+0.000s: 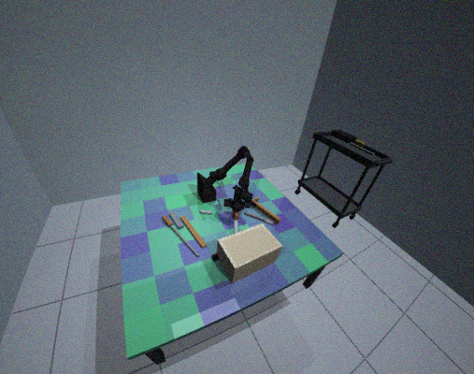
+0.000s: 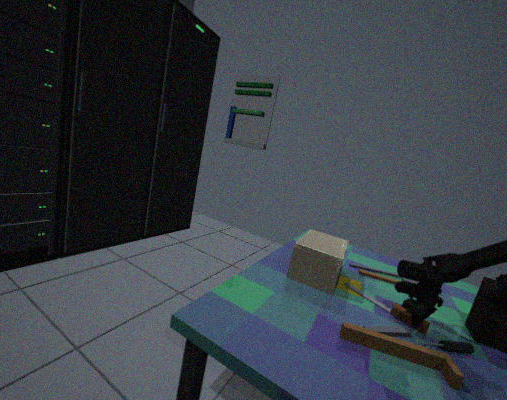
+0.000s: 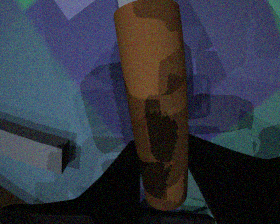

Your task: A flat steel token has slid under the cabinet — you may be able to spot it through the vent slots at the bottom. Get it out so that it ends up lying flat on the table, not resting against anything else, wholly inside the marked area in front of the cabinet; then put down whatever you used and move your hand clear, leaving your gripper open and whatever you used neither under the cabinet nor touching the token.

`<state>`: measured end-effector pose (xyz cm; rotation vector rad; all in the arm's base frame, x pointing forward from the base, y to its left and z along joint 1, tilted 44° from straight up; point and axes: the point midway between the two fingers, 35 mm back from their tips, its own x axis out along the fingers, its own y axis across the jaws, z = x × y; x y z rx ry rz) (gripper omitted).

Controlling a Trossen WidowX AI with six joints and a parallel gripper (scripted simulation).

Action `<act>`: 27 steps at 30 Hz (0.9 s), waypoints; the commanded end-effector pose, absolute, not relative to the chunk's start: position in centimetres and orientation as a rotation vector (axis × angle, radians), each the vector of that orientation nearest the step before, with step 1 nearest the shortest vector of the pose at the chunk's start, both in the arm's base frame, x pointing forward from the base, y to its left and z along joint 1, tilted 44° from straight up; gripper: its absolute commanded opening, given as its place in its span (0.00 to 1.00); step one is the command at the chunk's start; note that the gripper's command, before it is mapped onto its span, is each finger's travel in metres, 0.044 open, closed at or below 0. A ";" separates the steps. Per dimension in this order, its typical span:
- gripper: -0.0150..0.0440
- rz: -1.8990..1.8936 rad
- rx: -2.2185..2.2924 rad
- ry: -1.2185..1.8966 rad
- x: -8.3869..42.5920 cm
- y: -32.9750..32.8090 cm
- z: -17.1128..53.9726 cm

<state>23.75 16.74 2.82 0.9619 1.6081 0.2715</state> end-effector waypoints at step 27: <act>0.25 0.219 1.006 1.625 24.5 14.5 1.0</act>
